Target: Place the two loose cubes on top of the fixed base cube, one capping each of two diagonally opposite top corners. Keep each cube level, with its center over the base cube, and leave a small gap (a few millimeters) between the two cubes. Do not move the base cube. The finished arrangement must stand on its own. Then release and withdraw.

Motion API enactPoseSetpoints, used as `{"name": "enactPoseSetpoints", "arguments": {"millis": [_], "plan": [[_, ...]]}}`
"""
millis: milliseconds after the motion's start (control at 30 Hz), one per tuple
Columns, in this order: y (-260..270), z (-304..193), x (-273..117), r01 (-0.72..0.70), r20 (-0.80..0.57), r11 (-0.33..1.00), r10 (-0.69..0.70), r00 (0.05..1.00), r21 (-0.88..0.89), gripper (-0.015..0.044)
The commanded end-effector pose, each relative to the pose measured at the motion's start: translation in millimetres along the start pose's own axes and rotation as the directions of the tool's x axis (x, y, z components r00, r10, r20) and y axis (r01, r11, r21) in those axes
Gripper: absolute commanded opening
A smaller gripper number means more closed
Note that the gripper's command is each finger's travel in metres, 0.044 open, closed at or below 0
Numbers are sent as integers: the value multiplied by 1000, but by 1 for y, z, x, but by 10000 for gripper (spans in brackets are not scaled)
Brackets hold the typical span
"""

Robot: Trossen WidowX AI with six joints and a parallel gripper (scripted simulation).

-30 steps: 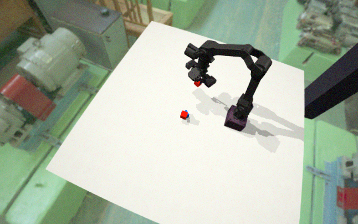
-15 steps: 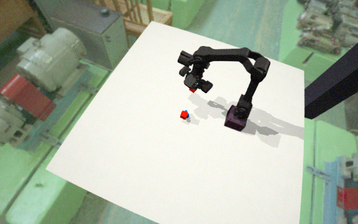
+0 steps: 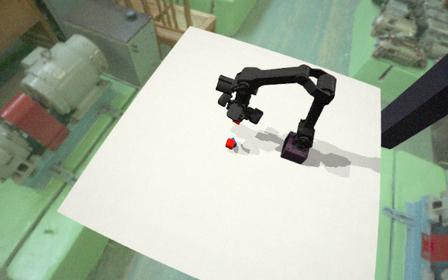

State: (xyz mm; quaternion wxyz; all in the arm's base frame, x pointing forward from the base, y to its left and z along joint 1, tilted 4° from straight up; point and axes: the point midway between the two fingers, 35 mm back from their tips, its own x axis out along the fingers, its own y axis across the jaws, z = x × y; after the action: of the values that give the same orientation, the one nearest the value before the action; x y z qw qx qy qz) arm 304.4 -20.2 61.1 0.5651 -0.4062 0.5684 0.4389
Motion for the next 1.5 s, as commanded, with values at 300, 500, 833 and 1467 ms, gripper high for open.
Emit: {"name": "enactPoseSetpoints", "arguments": {"millis": [300, 500, 833, 1467], "plan": [[13, 40, 4, -6, 6, 993, 7, 1000, -120, 105], [18, 51, 5, -7, 7, 988, 8, 1000, -155, 105], [20, 51, 33, -7, 7, 988, 9, 1000, -155, 105], [19, 51, 55, -7, 7, 988, 9, 1000, -155, 105]]}}
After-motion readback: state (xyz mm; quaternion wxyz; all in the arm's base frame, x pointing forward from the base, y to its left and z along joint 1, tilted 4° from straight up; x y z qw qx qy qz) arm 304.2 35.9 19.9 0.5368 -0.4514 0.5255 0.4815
